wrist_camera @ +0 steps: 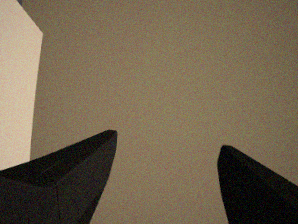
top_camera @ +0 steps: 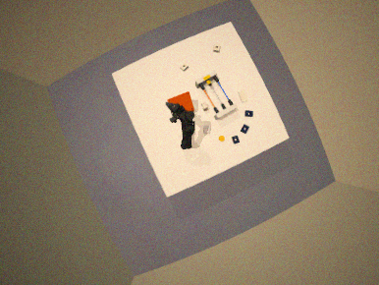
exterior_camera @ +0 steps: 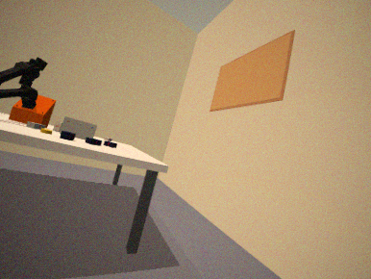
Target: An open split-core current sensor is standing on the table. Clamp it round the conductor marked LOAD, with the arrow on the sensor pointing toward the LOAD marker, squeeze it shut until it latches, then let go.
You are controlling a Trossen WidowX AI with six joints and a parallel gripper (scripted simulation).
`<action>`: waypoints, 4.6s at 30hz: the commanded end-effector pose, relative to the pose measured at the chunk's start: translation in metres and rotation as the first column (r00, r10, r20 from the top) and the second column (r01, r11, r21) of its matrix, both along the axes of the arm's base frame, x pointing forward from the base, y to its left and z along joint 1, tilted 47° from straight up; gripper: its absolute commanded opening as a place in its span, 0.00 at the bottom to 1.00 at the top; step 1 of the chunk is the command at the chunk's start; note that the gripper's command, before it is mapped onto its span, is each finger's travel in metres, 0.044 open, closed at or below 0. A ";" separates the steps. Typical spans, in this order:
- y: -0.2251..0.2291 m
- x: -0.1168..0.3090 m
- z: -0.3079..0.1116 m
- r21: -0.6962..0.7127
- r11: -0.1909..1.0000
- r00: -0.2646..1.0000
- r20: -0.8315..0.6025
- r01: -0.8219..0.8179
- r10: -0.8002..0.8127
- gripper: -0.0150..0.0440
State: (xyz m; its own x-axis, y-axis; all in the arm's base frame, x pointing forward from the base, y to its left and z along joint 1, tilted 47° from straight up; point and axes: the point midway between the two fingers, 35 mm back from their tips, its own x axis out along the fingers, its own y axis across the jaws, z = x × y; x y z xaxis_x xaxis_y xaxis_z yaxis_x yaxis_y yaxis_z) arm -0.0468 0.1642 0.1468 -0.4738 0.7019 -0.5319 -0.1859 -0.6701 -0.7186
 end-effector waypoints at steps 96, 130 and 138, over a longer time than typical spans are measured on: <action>-0.035 0.342 -0.180 -0.101 -0.973 -0.822 0.521 0.209 -0.231 1.00; -0.209 0.274 -0.121 -0.005 -0.940 -0.841 0.448 -0.342 0.303 1.00; -0.219 0.273 -0.130 -0.005 -0.940 -0.841 0.448 -0.342 0.304 1.00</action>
State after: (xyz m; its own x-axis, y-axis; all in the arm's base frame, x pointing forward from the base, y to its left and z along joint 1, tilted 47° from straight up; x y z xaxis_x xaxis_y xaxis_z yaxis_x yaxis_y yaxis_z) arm 0.2268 -0.0511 0.0198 -0.0666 -0.7166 -0.6943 0.0891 0.6888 -0.7194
